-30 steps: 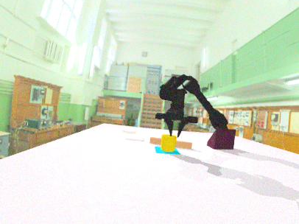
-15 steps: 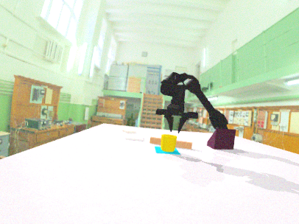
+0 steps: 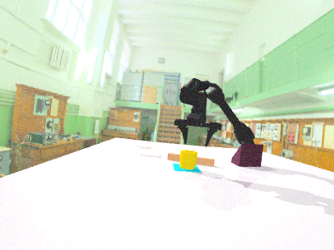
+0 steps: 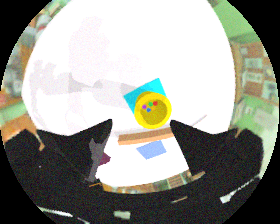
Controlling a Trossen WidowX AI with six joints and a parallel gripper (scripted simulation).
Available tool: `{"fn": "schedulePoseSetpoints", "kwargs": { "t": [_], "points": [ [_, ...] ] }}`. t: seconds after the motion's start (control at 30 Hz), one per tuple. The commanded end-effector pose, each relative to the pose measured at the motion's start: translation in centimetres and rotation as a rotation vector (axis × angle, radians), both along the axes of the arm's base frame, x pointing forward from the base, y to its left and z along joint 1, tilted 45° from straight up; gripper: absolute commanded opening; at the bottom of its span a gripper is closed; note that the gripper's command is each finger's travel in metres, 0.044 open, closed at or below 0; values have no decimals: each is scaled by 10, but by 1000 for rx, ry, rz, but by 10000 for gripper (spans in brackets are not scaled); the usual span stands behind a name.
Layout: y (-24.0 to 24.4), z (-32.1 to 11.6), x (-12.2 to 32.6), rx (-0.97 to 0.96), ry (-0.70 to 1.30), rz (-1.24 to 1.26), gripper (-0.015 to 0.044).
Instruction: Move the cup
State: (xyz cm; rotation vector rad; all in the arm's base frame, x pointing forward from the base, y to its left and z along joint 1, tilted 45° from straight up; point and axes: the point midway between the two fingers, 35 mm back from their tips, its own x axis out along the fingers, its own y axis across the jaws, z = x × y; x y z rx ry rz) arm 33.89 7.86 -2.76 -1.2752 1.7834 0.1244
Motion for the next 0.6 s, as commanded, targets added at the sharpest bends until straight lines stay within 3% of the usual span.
{"fn": "schedulePoseSetpoints", "kwargs": {
  "t": [0.0, 0.57],
  "points": [
    [11, 10, 2, 8, -5, -4, 440],
    [34, 35, 5, 8, -6, 0, 440]
  ]
}}
